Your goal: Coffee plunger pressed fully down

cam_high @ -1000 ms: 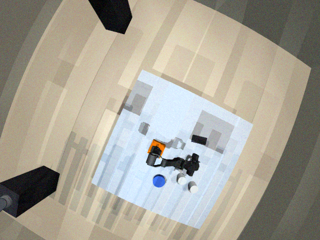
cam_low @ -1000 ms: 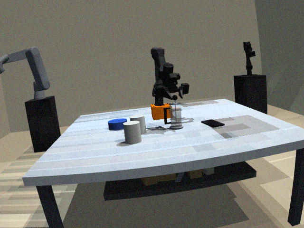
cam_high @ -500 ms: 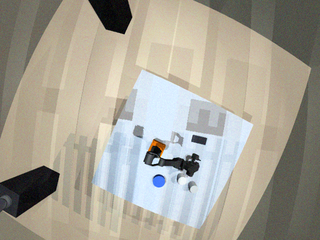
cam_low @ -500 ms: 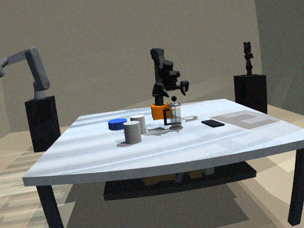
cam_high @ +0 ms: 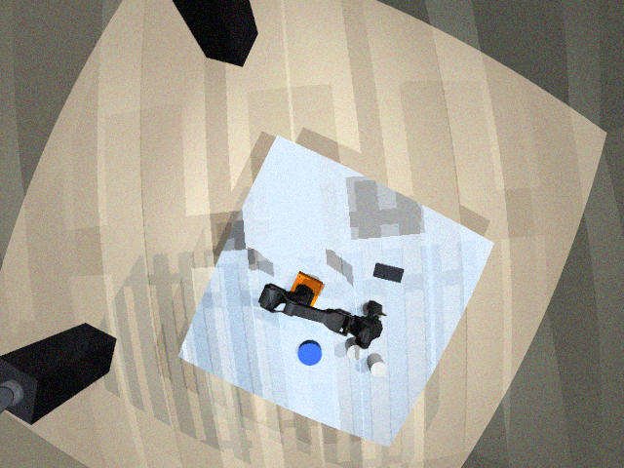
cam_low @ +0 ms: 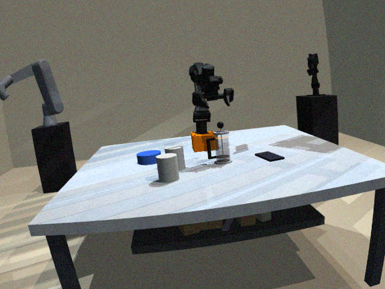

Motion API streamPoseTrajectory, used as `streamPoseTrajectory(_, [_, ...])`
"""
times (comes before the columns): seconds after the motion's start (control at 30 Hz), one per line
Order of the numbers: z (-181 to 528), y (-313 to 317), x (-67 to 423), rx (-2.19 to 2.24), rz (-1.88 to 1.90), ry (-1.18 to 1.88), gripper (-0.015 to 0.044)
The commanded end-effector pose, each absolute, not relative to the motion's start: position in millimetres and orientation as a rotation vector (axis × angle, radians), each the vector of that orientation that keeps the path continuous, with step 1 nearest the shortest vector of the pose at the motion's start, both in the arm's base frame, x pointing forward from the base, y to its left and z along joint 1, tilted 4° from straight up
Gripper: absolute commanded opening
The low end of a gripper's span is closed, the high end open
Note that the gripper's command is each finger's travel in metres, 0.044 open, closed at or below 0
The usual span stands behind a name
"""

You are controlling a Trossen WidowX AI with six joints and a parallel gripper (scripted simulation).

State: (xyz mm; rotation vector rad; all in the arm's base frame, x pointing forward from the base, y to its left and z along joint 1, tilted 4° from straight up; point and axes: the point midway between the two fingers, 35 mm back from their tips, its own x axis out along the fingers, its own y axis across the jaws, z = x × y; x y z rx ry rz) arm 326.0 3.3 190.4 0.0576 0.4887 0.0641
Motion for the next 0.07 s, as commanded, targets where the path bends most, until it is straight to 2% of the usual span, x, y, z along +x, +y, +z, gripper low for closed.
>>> streamPoseTrajectory(0.0, [189.3, 3.8, 324.2, 0.054, 0.069, 0.493, 0.044])
streamPoseTrajectory(0.03, [189.3, 3.8, 324.2, 0.054, 0.069, 0.493, 0.044])
